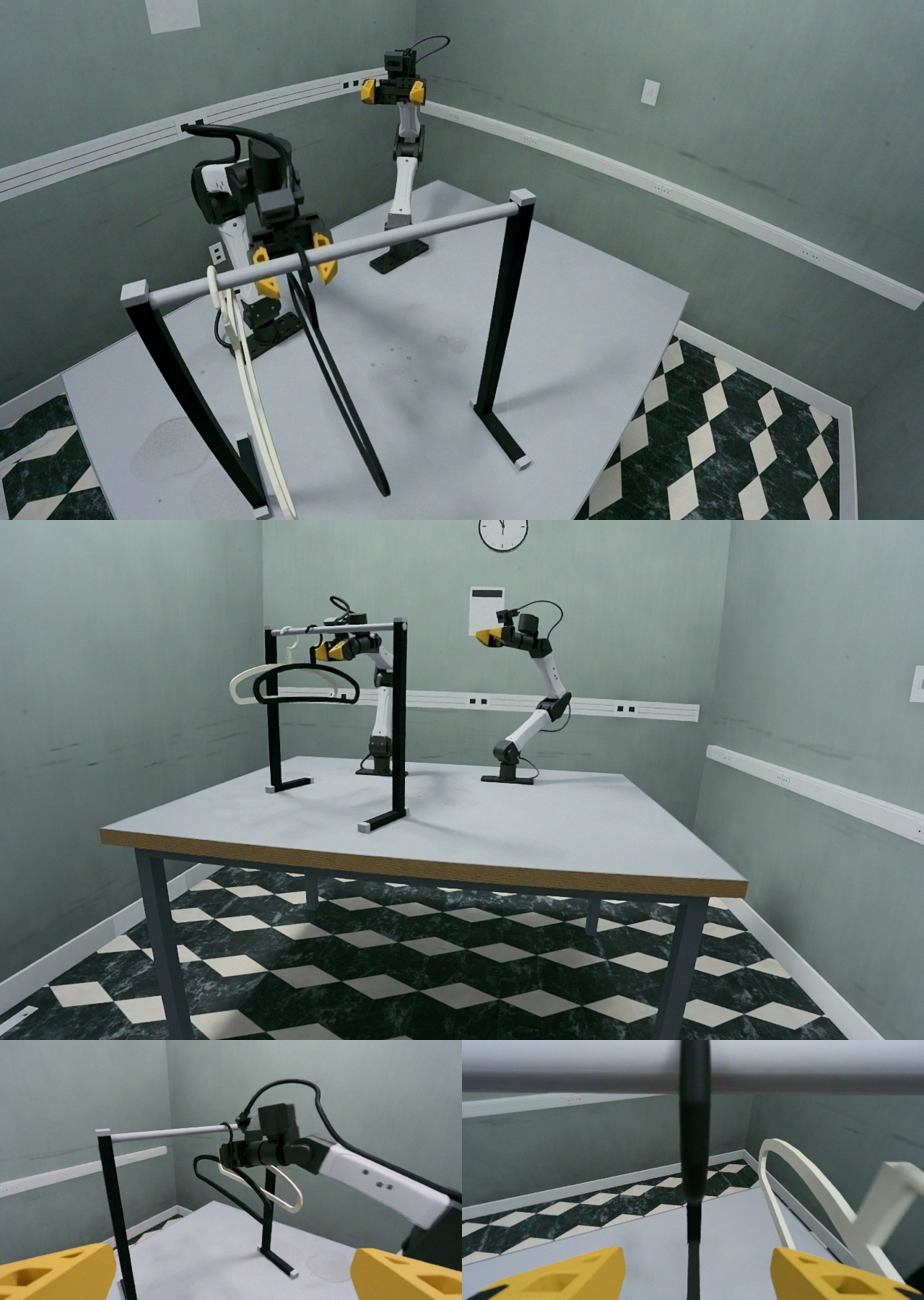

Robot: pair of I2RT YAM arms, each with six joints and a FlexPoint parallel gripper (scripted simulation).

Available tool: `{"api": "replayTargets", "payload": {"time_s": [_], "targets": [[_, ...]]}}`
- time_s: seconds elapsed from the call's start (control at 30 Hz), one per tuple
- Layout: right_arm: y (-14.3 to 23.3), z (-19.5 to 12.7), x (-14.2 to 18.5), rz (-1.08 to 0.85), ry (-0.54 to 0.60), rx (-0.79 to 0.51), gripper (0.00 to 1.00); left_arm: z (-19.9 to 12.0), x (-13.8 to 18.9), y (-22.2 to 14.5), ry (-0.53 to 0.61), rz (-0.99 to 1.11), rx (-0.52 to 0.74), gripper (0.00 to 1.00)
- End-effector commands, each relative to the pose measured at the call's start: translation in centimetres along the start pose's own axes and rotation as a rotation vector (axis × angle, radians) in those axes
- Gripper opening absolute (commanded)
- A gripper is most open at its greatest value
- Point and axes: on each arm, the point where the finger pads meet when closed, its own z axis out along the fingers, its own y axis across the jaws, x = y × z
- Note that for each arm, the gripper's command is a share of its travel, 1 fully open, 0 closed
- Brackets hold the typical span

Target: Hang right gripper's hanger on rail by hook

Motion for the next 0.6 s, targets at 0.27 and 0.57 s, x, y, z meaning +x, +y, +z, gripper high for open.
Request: {"api": "replayTargets", "payload": {"time_s": [0.27, 0.57], "targets": [[-0.5, -11.3, -1.9, 0.03, -0.047, 0.008, 0.65, -0.2, 0.0, 0.0, 0.003, 0.0, 0.001, 1.0], [0.2, -11.6, -0.4, 0.006, -0.005, 0.01, 0.65, -0.2, 0.0, 0.0, 0.003, 0.0, 0.001, 1.0]]}}
